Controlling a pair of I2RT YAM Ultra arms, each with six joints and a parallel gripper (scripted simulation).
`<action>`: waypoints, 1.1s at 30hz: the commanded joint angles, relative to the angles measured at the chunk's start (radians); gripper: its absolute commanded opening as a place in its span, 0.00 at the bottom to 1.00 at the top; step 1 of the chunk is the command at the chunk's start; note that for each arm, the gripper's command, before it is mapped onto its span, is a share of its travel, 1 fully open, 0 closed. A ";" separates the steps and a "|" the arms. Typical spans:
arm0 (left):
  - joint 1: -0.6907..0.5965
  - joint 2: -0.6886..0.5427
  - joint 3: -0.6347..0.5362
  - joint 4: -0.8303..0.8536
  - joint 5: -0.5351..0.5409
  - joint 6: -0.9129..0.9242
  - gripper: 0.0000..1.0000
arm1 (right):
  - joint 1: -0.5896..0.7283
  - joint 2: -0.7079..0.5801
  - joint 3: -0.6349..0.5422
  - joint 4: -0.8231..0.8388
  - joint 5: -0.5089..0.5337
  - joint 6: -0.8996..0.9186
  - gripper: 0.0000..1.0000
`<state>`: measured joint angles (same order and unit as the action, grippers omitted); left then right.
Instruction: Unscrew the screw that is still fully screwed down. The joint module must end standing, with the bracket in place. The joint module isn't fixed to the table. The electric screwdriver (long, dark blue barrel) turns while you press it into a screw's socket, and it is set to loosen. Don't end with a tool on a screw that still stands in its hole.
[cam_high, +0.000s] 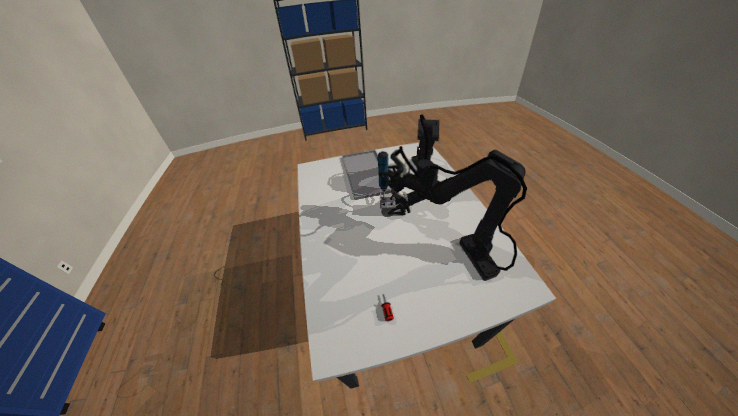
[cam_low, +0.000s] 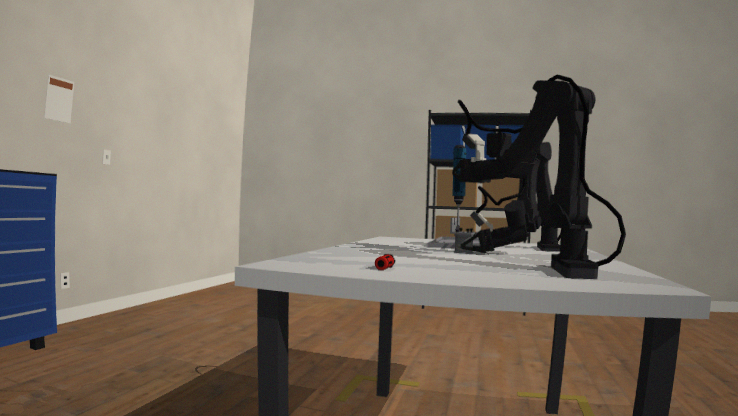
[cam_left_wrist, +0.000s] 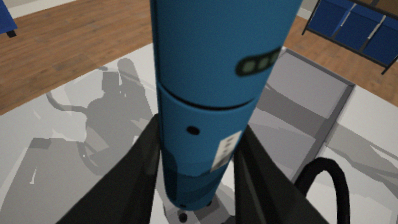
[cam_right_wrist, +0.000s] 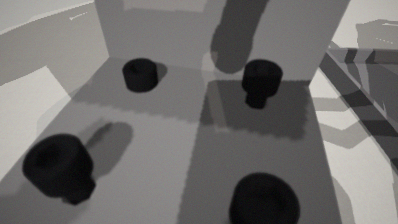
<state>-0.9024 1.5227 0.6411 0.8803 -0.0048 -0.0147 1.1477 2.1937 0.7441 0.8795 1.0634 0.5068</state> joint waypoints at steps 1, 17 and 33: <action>-0.007 -0.020 0.019 0.088 -0.010 -0.006 0.42 | 0.000 -0.008 0.002 0.001 0.005 0.001 0.59; -0.001 -0.024 0.015 0.086 -0.011 -0.005 0.42 | 0.000 -0.008 0.002 0.001 0.005 0.001 0.59; 0.005 -0.030 0.012 0.085 -0.012 -0.004 0.42 | 0.000 -0.008 0.002 0.001 0.005 0.001 0.59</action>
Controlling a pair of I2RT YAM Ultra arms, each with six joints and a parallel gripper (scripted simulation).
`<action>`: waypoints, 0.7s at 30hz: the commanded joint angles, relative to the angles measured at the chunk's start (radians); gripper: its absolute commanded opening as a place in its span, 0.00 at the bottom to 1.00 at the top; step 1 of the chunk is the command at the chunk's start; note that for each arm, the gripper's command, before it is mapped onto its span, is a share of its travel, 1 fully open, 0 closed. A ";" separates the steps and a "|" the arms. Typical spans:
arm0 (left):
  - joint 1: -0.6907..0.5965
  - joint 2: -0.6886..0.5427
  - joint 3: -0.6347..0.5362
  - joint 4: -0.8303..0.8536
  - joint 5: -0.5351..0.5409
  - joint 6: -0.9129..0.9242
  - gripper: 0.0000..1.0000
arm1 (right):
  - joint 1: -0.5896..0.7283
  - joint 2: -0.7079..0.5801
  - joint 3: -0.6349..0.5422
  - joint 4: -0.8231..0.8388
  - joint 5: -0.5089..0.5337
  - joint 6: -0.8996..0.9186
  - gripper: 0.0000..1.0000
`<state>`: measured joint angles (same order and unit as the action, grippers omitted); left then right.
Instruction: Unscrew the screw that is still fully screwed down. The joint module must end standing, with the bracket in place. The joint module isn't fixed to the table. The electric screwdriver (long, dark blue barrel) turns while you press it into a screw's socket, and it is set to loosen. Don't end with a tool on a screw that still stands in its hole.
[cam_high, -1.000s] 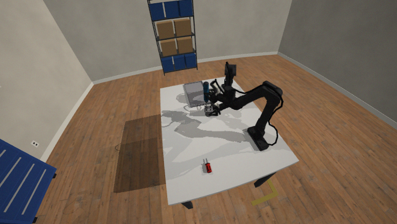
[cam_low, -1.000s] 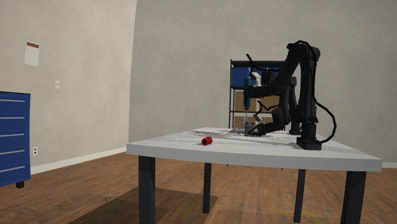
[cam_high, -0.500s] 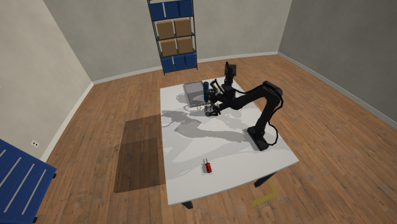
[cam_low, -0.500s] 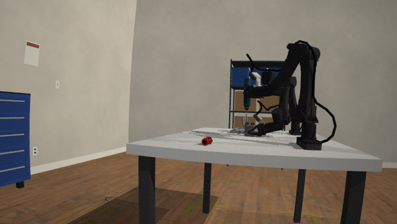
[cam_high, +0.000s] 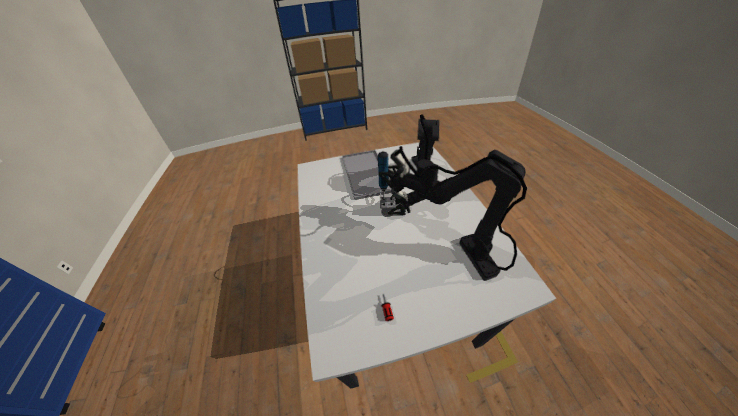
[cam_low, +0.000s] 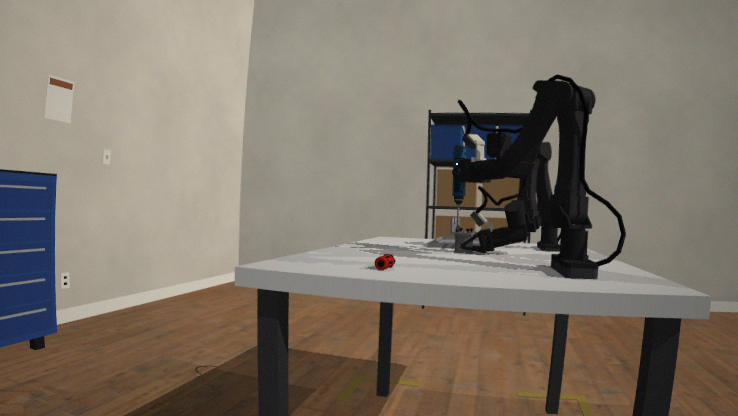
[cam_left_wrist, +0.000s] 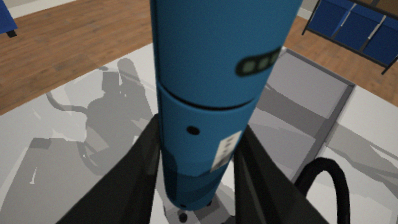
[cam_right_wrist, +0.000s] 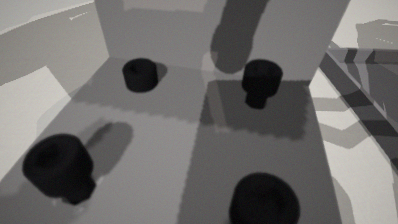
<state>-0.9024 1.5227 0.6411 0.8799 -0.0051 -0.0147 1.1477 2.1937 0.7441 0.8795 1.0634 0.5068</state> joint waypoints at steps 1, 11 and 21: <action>0.005 -0.030 0.012 0.085 -0.011 -0.004 0.42 | 0.000 -0.008 0.002 0.001 0.005 0.001 0.59; 0.011 -0.030 0.008 0.084 -0.011 -0.003 0.42 | 0.000 -0.008 0.002 0.001 0.005 0.001 0.59; 0.012 -0.014 -0.005 0.086 -0.007 -0.003 0.42 | 0.000 -0.008 0.002 0.001 0.005 0.001 0.59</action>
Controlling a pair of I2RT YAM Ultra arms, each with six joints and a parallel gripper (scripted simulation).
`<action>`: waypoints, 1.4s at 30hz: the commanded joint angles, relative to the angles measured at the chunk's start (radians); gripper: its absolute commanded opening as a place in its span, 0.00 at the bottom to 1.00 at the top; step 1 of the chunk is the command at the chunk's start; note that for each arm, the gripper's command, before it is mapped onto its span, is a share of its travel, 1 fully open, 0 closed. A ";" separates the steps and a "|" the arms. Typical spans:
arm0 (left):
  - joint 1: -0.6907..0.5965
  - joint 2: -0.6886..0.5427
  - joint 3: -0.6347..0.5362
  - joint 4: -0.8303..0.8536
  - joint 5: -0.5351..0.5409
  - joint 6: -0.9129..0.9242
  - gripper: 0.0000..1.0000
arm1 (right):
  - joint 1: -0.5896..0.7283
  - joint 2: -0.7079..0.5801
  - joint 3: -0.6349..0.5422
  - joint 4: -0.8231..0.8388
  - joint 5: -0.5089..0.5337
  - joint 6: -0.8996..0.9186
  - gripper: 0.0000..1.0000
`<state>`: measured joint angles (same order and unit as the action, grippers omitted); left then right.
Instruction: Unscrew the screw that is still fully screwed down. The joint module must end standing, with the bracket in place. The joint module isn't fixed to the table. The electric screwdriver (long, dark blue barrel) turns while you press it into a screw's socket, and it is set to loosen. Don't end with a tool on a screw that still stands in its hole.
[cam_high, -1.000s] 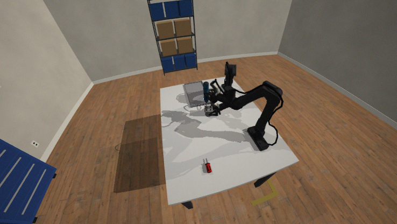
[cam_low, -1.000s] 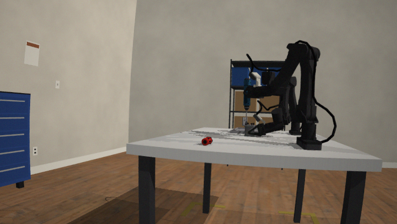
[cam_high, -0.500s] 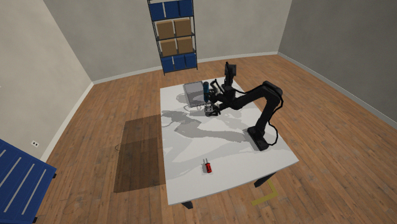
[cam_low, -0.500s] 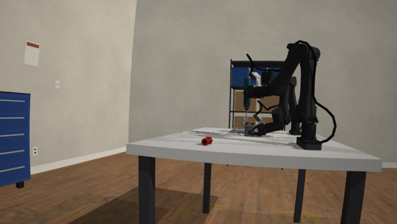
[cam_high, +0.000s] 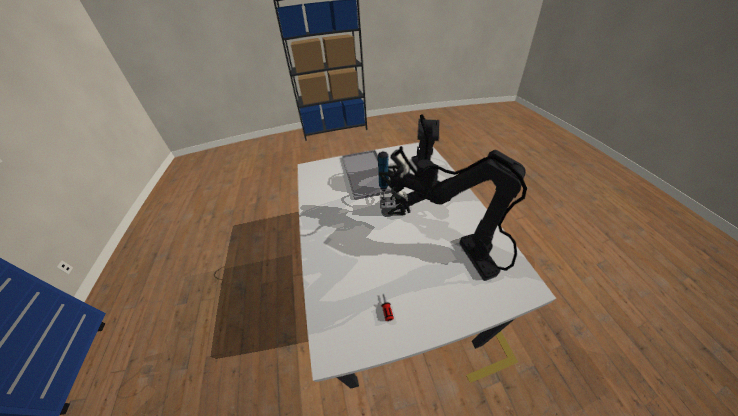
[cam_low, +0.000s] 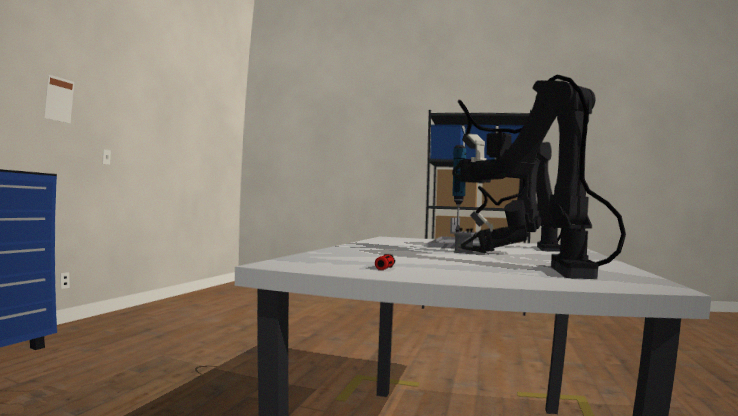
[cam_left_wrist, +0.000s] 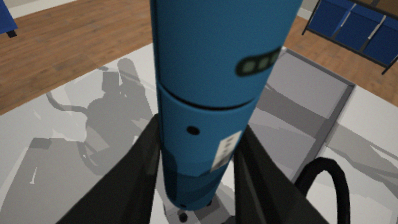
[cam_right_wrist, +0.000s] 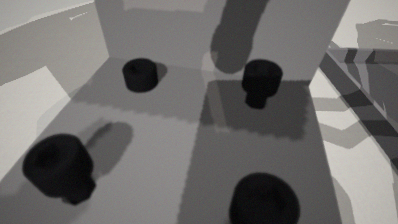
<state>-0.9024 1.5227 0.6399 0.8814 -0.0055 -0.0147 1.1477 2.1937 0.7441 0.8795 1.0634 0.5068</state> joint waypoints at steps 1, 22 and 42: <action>0.013 0.003 -0.009 0.087 -0.003 -0.003 0.42 | 0.000 -0.008 0.002 0.001 0.005 0.001 0.59; 0.014 0.026 -0.021 0.155 0.006 -0.002 0.42 | 0.000 -0.008 0.002 0.001 0.005 0.001 0.59; 0.016 0.040 -0.016 0.186 0.011 -0.002 0.42 | 0.000 -0.008 0.002 0.001 0.005 0.001 0.59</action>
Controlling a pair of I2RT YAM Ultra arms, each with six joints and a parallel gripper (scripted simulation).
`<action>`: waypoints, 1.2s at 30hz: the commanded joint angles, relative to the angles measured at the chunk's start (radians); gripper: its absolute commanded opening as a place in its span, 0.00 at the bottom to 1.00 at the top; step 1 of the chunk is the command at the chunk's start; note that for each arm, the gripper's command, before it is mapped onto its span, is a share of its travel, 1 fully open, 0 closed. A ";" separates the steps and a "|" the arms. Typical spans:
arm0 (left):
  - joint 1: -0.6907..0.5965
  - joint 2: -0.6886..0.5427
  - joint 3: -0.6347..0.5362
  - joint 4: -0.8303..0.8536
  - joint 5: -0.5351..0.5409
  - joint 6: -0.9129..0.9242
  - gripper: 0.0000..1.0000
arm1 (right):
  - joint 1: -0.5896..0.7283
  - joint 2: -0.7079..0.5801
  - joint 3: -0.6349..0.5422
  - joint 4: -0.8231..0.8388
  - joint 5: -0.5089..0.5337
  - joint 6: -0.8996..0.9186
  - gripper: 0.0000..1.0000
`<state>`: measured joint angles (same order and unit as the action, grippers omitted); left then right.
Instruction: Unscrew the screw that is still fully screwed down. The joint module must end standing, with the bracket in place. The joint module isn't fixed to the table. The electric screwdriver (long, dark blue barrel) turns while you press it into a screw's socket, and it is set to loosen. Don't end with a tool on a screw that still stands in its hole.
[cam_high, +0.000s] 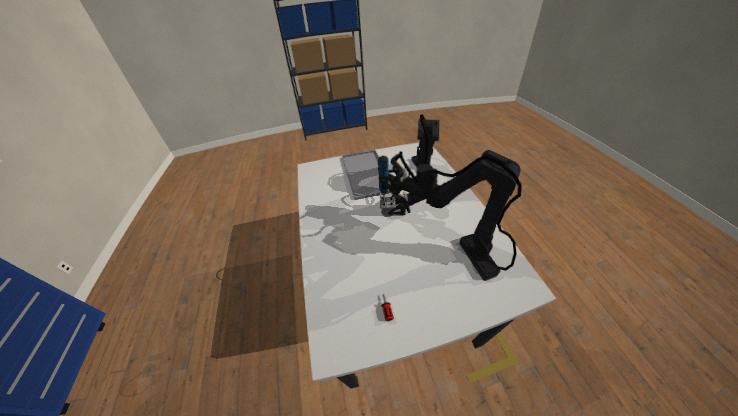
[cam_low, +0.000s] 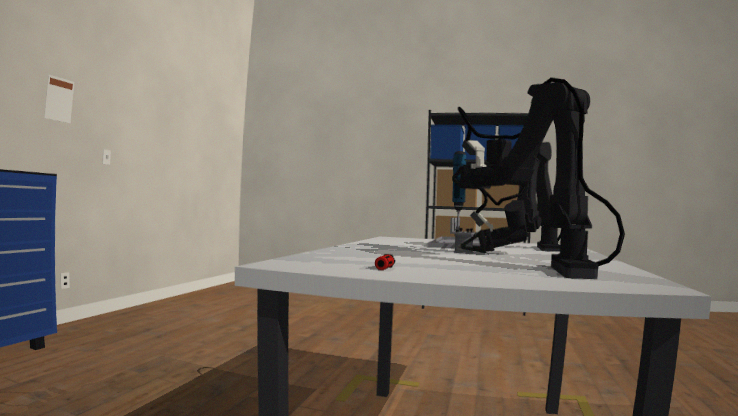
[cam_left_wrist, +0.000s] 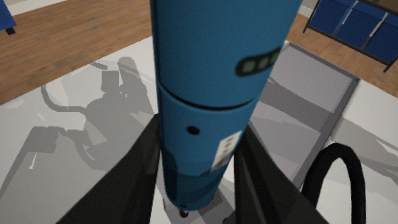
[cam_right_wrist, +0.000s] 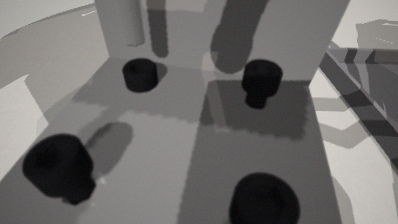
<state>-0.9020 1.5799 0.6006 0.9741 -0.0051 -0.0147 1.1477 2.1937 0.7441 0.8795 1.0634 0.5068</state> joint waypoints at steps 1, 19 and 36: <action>0.016 -0.018 0.023 0.094 0.011 -0.002 0.42 | 0.000 -0.008 0.002 0.001 0.005 0.001 0.59; 0.010 -0.018 0.024 0.093 0.013 -0.002 0.42 | 0.000 -0.008 0.002 0.001 0.005 0.001 0.59; 0.007 0.004 0.001 0.103 0.010 -0.002 0.42 | 0.000 -0.008 0.002 0.001 0.005 0.001 0.59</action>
<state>-0.8974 1.5902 0.6006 0.9890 -0.0032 -0.0147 1.1477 2.1937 0.7441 0.8795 1.0634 0.5068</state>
